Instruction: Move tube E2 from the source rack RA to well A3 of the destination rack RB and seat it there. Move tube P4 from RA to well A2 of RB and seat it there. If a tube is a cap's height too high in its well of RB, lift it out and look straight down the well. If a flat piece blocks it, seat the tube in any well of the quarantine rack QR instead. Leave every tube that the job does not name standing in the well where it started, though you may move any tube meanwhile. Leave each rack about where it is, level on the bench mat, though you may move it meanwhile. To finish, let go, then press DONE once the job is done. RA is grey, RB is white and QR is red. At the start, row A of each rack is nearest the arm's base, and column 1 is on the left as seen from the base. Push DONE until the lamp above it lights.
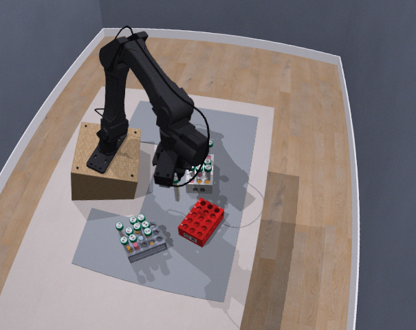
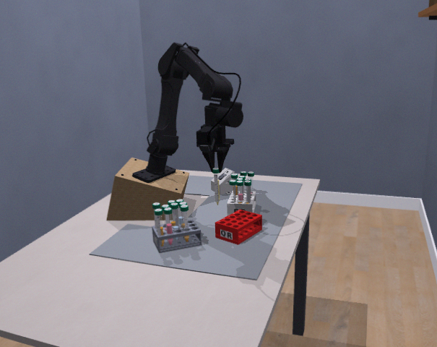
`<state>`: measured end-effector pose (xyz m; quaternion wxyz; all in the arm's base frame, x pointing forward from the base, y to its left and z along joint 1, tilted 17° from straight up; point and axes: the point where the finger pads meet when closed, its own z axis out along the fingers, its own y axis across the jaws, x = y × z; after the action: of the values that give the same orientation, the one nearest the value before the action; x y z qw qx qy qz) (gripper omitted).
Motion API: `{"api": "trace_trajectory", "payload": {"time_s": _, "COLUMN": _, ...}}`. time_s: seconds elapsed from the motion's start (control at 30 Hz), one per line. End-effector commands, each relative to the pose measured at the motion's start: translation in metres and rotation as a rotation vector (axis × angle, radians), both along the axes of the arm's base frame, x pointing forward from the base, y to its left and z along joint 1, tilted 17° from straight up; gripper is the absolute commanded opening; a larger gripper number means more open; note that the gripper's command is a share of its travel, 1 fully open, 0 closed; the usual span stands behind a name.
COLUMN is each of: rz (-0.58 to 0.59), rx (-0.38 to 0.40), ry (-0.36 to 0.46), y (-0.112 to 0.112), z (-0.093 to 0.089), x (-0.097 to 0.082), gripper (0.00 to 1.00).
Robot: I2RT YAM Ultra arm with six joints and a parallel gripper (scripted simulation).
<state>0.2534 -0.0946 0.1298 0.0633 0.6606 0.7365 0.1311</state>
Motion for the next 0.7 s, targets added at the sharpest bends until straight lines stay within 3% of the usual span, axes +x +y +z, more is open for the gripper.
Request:
{"api": "trace_trajectory", "payload": {"time_s": 0.0, "rz": 0.114, "rx": -0.061, "ry": -0.022, "y": -0.009, "z": 0.007, "x": 0.004, "gripper": 0.00}}
{"api": "trace_trajectory", "payload": {"time_s": 0.27, "rz": 0.370, "rx": -0.130, "ry": -0.051, "y": -0.009, "z": 0.007, "x": 0.005, "gripper": 0.00}}
{"api": "trace_trajectory", "payload": {"time_s": 0.43, "rz": 0.383, "rx": -0.134, "ry": -0.052, "y": -0.009, "z": 0.007, "x": 0.005, "gripper": 0.00}}
{"api": "trace_trajectory", "payload": {"time_s": 0.67, "rz": 0.382, "rx": -0.124, "ry": -0.058, "y": -0.031, "z": 0.003, "x": 0.004, "gripper": 0.00}}
